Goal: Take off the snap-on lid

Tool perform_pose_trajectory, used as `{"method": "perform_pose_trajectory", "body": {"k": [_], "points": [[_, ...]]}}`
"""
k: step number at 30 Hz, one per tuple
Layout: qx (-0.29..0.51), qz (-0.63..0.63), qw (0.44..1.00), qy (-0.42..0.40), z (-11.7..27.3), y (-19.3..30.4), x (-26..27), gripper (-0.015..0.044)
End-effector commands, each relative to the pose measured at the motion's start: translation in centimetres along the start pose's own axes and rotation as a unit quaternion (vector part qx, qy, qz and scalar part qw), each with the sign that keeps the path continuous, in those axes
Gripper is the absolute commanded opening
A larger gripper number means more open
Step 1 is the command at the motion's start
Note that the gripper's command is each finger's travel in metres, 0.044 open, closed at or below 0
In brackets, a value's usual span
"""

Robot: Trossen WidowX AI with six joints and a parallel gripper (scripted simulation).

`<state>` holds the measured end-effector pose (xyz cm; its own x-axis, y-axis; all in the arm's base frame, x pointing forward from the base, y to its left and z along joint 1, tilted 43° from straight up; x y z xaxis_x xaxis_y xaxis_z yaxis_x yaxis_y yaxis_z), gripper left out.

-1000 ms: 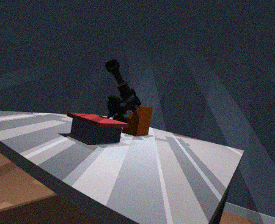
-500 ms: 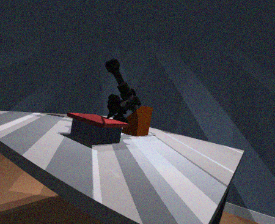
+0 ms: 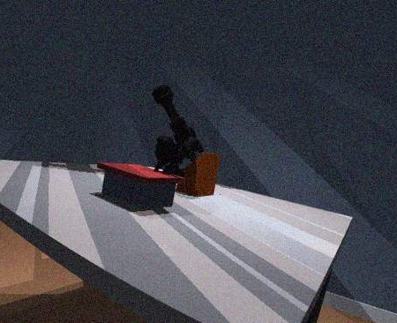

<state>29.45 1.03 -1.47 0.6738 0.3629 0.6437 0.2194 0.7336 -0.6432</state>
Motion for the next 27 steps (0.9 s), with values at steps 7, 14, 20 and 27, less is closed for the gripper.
{"method": "perform_pose_trajectory", "body": {"k": [7, 14, 20, 27], "points": [[0.0, -0.003, 1.0, -0.003, 0.32, 0.03, 0.33, 0.0], [0.0, -0.003, 1.0, -0.003, 0.42, 0.03, 0.43, 0.0], [0.0, -0.003, 1.0, -0.003, 0.51, 0.04, 0.52, 0.0], [0.0, -0.003, 1.0, -0.003, 0.61, 0.03, 0.61, 0.0]]}}
Point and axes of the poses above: the point midway between the two fingers, 35 mm back from their tips, its own z axis back along the fingers, its own x axis across the jaws, y = z × x, the point moved 4 cm from there along z, back along the fingers, and after that the axes turned 3 degrees about -z, right-handed, at the moved point
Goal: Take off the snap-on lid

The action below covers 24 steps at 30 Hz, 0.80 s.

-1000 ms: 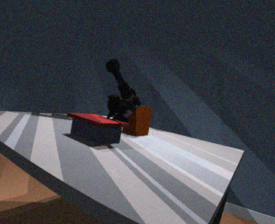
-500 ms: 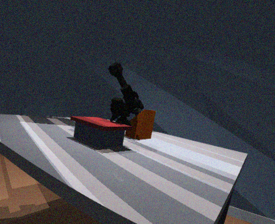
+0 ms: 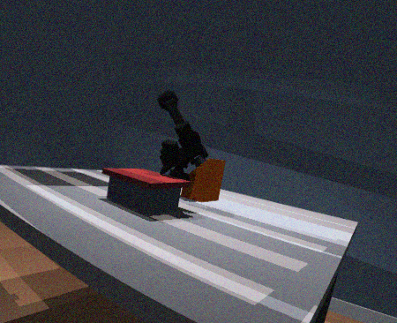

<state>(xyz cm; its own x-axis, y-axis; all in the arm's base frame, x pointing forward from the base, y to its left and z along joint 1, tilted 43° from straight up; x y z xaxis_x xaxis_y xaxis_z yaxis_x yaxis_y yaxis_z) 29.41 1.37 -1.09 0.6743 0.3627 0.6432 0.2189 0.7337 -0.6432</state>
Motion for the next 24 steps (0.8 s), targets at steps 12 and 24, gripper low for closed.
{"method": "perform_pose_trajectory", "body": {"k": [12, 24], "points": [[0.0, -0.003, 1.0, -0.003, 0.39, 0.02, 0.45, 0.0], [0.0, -0.003, 1.0, -0.003, 0.55, 0.02, 0.63, 0.0]]}}
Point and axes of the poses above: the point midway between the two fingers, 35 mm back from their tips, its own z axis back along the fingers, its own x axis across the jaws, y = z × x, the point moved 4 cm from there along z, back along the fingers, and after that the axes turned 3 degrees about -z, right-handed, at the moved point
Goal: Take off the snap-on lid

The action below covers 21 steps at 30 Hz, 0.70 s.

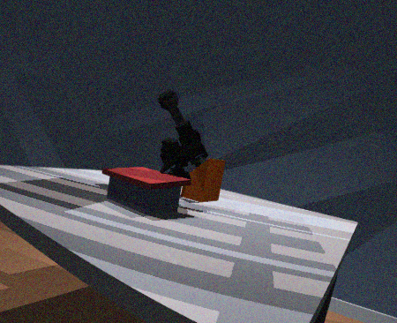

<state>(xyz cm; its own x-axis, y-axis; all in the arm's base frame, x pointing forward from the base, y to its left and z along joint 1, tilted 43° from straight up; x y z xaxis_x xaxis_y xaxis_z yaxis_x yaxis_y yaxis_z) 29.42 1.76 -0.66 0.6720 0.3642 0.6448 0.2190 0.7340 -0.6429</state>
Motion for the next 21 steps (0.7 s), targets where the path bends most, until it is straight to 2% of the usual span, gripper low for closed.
{"method": "perform_pose_trajectory", "body": {"k": [1, 21], "points": [[0.0, -0.003, 1.0, -0.002, 0.16, 0.01, 0.22, 0.0], [0.0, 0.0, 1.0, -0.001, 0.05, 0.03, 0.27, 0.0]]}}
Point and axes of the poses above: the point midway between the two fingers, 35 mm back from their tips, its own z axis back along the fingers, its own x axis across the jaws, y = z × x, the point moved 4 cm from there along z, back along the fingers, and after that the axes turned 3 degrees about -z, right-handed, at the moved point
